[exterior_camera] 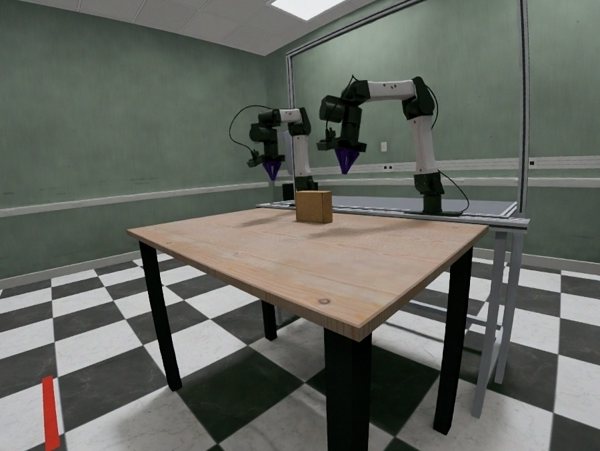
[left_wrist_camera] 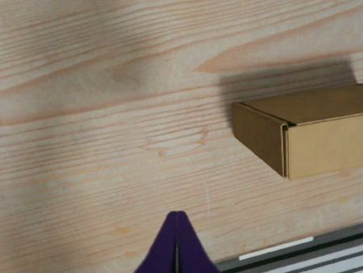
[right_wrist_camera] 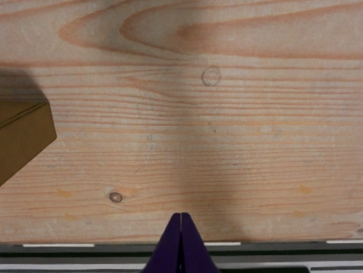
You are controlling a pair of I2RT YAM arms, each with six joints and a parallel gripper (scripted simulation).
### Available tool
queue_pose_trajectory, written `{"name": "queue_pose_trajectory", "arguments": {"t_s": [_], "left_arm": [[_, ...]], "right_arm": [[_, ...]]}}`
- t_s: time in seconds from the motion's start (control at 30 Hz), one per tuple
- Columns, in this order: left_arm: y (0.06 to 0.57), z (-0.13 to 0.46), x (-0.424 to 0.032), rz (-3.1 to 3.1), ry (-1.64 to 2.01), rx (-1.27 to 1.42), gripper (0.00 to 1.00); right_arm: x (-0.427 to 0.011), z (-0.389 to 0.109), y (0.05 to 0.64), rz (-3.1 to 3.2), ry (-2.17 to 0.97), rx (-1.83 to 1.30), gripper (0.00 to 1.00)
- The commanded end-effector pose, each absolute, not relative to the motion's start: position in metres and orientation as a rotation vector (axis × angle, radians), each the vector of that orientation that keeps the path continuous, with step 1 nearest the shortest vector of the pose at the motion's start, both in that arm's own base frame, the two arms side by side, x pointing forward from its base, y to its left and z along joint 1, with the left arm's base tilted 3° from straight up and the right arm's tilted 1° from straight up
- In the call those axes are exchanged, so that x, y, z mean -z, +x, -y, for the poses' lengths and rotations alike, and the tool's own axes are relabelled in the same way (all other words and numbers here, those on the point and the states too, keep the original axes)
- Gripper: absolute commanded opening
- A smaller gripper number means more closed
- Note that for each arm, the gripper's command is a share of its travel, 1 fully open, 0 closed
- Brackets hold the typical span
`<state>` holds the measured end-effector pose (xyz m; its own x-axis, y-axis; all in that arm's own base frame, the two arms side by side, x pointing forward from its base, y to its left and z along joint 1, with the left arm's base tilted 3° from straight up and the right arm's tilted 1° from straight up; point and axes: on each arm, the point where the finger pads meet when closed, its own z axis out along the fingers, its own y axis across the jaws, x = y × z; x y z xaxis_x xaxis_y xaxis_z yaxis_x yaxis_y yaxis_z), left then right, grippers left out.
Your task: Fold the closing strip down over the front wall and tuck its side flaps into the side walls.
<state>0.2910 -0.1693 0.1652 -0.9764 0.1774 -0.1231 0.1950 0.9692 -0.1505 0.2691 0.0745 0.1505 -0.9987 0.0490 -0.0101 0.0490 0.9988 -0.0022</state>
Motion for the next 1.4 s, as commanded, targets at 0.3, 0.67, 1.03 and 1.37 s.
{"name": "queue_pose_trajectory", "arguments": {"t_s": [0.3,0.67,1.03,1.37], "left_arm": [[0.290,0.157,-0.164,-3.165,-0.019,0.045,0.01],[0.291,0.162,-0.138,-3.069,0.167,0.189,0.01],[0.294,0.165,-0.119,-2.953,0.387,0.310,0.01],[0.294,0.165,-0.118,-2.857,0.536,0.393,0.01]], "right_arm": [[-0.153,-0.075,0.270,-3.122,0.057,-0.001,0.01],[-0.132,-0.102,0.265,-3.042,-0.132,-0.111,0.01],[-0.113,-0.120,0.264,-2.931,-0.325,-0.226,0.01],[-0.113,-0.120,0.264,-2.837,-0.477,-0.305,0.01]]}}
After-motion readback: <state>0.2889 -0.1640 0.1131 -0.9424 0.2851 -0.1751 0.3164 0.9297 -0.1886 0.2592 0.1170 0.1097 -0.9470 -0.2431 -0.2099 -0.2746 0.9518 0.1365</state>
